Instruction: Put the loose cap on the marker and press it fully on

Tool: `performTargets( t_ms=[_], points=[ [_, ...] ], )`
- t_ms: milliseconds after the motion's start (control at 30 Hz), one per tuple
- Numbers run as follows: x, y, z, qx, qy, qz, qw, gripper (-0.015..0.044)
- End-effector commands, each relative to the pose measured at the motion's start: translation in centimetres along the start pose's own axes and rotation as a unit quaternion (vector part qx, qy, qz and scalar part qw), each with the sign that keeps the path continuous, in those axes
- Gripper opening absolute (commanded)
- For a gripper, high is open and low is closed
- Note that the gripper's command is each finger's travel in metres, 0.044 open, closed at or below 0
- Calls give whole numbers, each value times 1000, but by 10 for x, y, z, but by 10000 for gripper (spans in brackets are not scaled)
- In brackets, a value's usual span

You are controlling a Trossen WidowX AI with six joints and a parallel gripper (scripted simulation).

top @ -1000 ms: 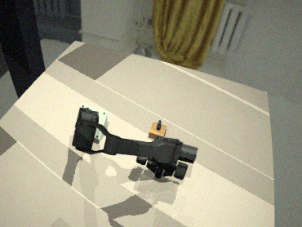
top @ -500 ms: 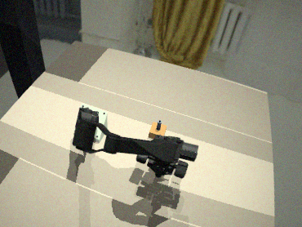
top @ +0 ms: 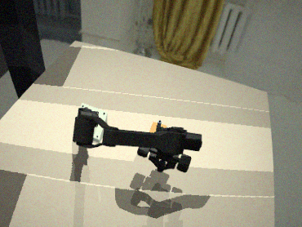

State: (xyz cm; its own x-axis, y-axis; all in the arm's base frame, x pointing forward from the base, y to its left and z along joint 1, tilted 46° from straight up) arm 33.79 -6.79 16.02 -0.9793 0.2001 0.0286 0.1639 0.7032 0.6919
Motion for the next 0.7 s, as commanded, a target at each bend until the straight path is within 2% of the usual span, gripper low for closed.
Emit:
performTargets(
  t_ms=[0,667],
  points=[
    [0,8,-1,-2,-3,0,1000,0],
    [5,32,79,-20,1,-4,1000,0]
  ],
)
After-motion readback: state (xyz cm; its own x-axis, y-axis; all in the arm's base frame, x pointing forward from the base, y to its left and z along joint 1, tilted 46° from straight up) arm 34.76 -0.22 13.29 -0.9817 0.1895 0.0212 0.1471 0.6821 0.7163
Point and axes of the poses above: the point midway between the two fingers, 35 mm back from their tips, its own y axis back along the fingers, its own x axis across the jaws, z = x × y, the point moved 10 cm from there along y, back along the fingers, and after that the axes turned 6 degrees about y, right-handed, at the moved point
